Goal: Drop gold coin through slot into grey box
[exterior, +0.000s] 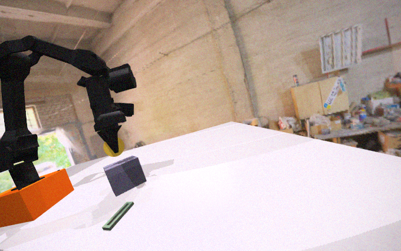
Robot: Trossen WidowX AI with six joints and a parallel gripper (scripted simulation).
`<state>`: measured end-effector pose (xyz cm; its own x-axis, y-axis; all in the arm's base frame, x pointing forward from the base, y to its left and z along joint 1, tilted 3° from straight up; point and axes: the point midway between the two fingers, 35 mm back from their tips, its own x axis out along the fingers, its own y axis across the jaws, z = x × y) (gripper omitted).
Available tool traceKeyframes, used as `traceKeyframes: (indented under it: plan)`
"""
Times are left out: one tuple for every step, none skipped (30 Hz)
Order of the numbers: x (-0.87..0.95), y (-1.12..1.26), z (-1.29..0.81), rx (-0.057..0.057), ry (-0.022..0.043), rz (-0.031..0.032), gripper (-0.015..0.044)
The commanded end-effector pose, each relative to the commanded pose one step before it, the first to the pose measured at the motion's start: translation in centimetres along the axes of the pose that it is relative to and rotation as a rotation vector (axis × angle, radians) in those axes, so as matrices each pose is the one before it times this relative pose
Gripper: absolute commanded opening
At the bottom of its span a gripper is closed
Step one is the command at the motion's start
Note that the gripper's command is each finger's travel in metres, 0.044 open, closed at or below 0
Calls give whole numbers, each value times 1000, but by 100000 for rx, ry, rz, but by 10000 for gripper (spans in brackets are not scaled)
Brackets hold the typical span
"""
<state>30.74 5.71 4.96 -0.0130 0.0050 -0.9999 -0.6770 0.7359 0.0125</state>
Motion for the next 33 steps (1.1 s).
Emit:
traceKeyframes:
  plan:
    - [17,-234,-43,160,33,8,0]
    - [0,0,0,0,0,0,0]
    - [0,0,0,0,0,0,0]
    - [0,0,0,0,0,0,0]
    - [0,0,0,0,0,0,0]
    - [0,0,0,0,0,0,0]
    - [0,0,0,0,0,0,0]
    - [0,0,0,0,0,0,0]
    - [-2,19,6,-3,-1,2,0]
    - [-4,40,12,-7,-1,4,0]
    - [-6,66,20,-11,-2,7,0]
    - [-9,73,8,-19,-1,7,0]
    - [-15,90,-3,-25,0,9,0]
    - [-14,75,-17,-7,1,8,0]
    - [-7,64,6,15,-1,7,0]
    - [-8,82,11,44,-1,9,0]
    - [-6,73,11,51,-1,8,0]
    - [-4,58,12,42,-1,6,0]
    - [-2,49,17,26,-2,5,0]
    - [0,43,23,17,-3,5,0]
    - [2,40,29,10,-3,4,0]
    - [4,38,34,6,-4,4,0]
    - [8,44,48,3,-5,5,0]
    - [10,25,39,-2,-4,3,0]
    - [-1,-63,-33,2,-8,-25,4]
    - [-1,-62,-34,2,-8,-25,0]
    - [-1,-62,-34,3,-8,-25,0]
    - [-1,-62,-34,3,-8,-25,0]
    - [0,0,0,0,0,0,0]
    - [0,0,0,0,0,0,0]
    - [0,0,0,0,0,0,0]
    - [0,0,0,0,0,0,0]
    - [0,0,0,0,0,0,0]
